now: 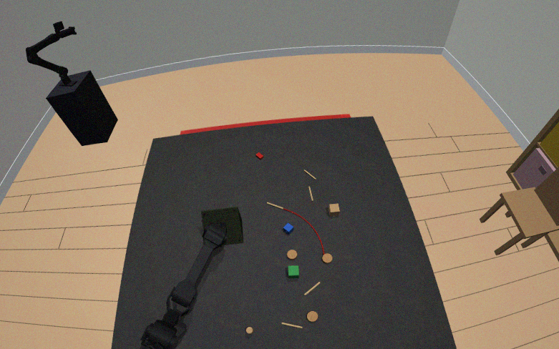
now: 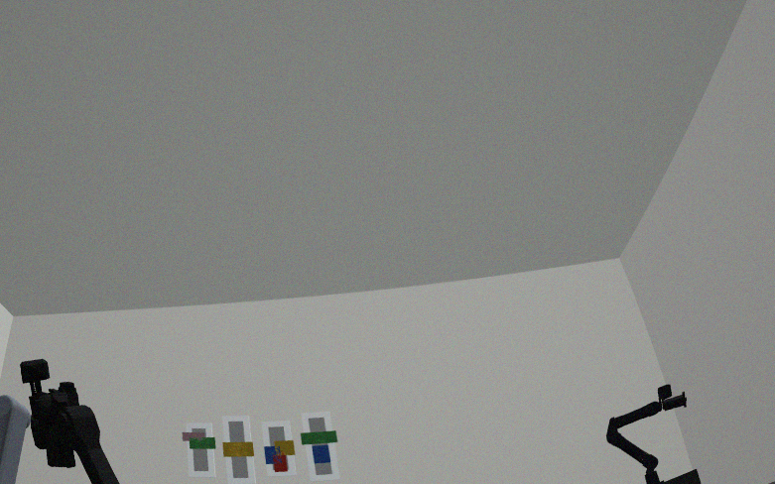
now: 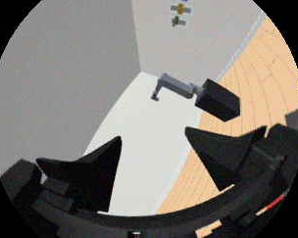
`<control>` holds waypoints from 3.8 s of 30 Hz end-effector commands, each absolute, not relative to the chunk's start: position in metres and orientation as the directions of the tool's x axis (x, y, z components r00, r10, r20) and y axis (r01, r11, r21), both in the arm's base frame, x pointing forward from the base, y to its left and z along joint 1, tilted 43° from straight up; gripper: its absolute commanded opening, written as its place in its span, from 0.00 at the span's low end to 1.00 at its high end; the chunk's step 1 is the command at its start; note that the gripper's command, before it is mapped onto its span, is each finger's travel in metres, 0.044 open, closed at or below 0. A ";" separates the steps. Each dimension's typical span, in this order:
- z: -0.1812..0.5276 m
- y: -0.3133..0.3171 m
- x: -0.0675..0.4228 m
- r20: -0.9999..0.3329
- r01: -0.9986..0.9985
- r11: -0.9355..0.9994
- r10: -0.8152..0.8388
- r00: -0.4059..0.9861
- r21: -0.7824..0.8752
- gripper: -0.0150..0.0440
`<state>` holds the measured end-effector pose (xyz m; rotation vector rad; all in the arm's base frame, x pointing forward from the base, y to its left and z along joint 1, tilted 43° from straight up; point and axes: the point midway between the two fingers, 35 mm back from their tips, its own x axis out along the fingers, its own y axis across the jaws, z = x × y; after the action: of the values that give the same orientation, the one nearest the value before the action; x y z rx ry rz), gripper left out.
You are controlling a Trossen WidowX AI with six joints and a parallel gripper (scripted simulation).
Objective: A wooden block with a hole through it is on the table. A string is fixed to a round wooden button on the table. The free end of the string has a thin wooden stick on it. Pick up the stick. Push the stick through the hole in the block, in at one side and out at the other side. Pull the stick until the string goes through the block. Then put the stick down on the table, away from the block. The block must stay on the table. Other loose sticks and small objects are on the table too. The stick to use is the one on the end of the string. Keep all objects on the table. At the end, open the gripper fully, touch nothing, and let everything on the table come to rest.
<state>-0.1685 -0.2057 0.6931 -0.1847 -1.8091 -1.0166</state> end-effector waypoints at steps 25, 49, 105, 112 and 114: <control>0.732 0.055 0.036 0.958 0.535 0.795 0.249 0.143 -0.287 1.00; 0.503 0.230 0.305 0.174 -0.021 0.366 0.493 0.852 -0.931 1.00; 0.046 0.050 0.280 -0.740 -0.997 -0.062 -0.668 0.082 -0.055 0.66; 0.046 0.050 0.280 -0.740 -0.997 -0.062 -0.668 0.082 -0.055 0.66; 0.046 0.050 0.280 -0.740 -0.997 -0.062 -0.668 0.082 -0.055 0.62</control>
<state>0.2802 0.0500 0.0465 2.6385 -2.4194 -1.0892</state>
